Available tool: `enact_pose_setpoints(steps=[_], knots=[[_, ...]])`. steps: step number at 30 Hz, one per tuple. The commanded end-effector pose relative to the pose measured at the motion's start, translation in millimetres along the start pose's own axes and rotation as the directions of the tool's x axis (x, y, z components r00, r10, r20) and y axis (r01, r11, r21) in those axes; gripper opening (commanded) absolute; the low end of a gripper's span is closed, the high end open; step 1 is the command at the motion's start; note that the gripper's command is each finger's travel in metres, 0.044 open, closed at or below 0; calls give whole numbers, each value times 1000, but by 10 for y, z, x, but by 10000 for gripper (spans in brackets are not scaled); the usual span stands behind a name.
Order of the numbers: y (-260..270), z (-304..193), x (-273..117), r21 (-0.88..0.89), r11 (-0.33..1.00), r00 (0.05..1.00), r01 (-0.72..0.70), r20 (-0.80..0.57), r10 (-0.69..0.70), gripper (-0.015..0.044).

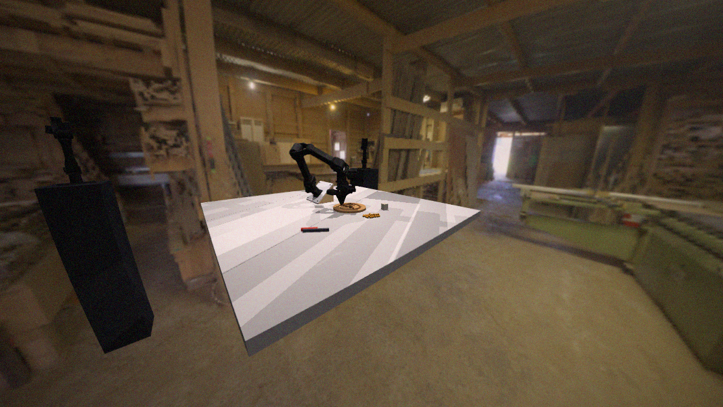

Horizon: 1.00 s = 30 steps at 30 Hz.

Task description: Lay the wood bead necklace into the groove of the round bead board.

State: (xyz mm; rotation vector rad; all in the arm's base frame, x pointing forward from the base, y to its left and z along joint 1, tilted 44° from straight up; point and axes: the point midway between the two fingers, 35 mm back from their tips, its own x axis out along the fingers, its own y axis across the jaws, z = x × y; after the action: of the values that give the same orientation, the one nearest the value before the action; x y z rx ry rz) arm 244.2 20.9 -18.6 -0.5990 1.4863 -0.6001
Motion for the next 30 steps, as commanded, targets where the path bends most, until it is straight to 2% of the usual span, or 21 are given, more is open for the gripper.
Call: enact_pose_setpoints(steps=[1,16,30], knots=[[-14,-6,-21,2,1000,1000,0,3,0,0],[-99,-72,61,2,1000,1000,1,3,-1,0],[-90,-69,14,3,1000,1000,-3,3,3,367]])
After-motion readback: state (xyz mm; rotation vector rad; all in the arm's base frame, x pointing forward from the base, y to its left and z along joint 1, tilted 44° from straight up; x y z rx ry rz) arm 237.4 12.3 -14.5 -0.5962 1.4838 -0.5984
